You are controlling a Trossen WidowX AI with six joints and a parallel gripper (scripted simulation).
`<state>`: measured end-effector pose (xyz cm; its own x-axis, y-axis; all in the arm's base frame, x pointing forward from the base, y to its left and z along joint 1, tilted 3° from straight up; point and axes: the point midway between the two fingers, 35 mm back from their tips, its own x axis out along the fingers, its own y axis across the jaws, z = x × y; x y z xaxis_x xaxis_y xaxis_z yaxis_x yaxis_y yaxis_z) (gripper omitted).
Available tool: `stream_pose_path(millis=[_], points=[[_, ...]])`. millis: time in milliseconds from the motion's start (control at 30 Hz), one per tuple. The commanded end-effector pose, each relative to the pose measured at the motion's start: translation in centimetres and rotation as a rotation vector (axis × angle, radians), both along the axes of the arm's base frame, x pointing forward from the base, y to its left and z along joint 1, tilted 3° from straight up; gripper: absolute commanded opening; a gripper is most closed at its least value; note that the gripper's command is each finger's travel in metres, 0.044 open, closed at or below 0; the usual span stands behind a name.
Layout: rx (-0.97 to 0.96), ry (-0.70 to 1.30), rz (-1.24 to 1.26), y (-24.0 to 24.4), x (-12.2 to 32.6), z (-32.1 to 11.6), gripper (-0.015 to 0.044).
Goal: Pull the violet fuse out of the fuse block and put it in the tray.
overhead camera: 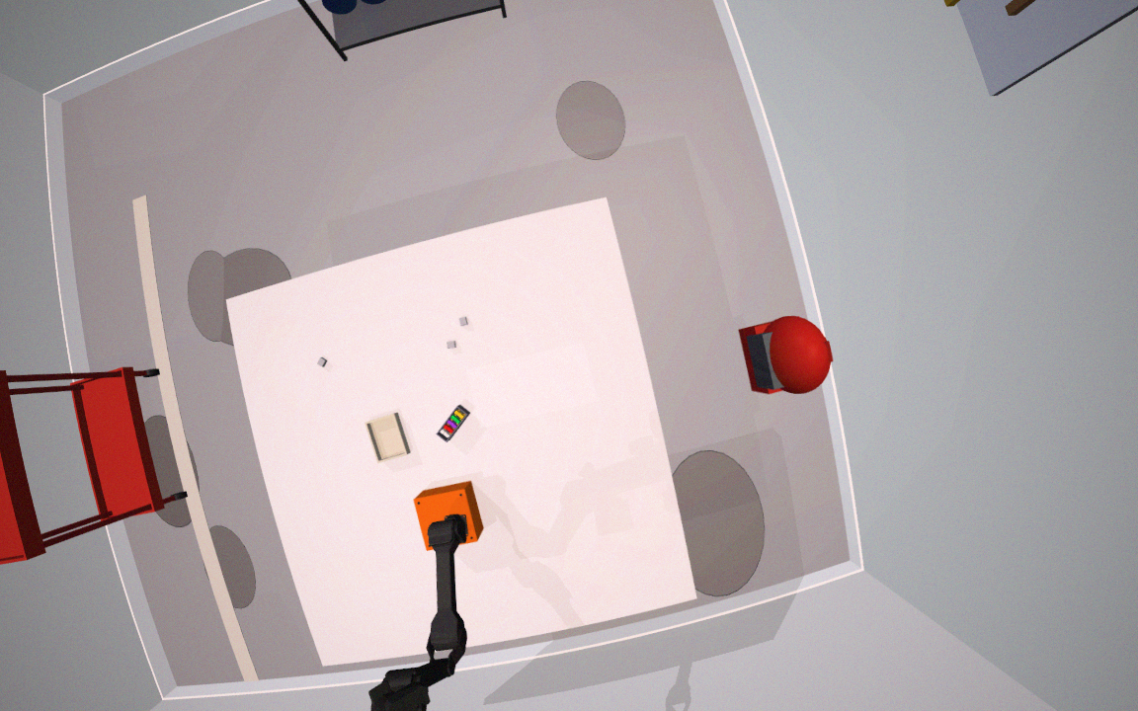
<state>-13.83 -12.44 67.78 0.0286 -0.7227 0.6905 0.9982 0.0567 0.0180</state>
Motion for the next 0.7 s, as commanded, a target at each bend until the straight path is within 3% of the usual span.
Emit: stream_pose_path(millis=[0, 333, 667], points=[[-0.081, 0.109, 0.052, 1.3, 5.6, 0.9, 0.0066], [-0.199, 0.485, 0.169, 4.5, 22.4, -0.6, 0.0066], [-0.243, 0.884, 0.337, 6.9, 37.8, -8.4, 0.0066]])
